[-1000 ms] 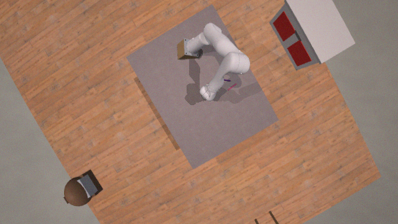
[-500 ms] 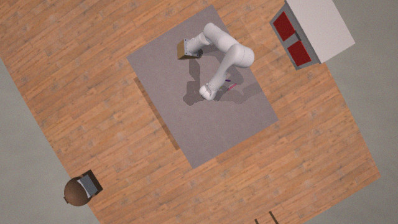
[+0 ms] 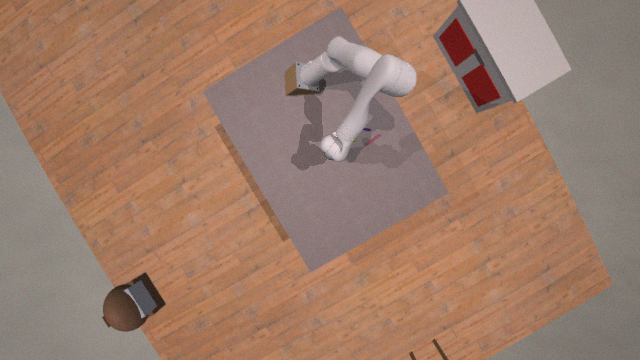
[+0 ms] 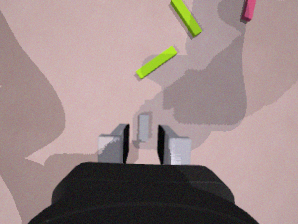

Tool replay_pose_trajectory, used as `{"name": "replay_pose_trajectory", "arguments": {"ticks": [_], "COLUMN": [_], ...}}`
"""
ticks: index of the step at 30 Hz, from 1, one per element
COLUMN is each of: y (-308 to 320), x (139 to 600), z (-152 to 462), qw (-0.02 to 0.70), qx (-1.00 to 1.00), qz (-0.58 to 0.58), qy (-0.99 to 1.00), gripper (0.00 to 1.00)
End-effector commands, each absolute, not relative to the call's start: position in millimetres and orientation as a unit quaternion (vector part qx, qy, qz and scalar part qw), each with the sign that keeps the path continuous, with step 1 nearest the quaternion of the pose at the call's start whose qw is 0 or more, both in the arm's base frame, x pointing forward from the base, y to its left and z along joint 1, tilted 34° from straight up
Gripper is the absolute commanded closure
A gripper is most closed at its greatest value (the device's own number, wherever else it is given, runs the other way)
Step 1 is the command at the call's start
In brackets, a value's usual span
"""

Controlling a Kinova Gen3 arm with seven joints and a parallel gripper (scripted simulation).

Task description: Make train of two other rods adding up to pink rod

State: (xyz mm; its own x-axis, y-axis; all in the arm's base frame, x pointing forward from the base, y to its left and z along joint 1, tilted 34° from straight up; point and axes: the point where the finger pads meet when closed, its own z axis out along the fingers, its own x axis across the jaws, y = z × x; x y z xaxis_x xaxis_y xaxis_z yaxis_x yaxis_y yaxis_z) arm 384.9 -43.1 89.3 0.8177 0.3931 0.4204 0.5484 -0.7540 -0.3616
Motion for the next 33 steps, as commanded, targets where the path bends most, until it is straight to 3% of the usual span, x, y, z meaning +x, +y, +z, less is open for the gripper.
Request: {"name": "replay_pose_trajectory", "arguments": {"ticks": [1, 33], "y": [-45, -33], "x": [386, 386], "z": [91, 97], "qw": [0.238, 0.243], "qx": [-0.923, -0.929], "qz": [-0.163, -0.157], "qy": [-0.255, -0.231], "gripper": [0.00, 0.00]}}
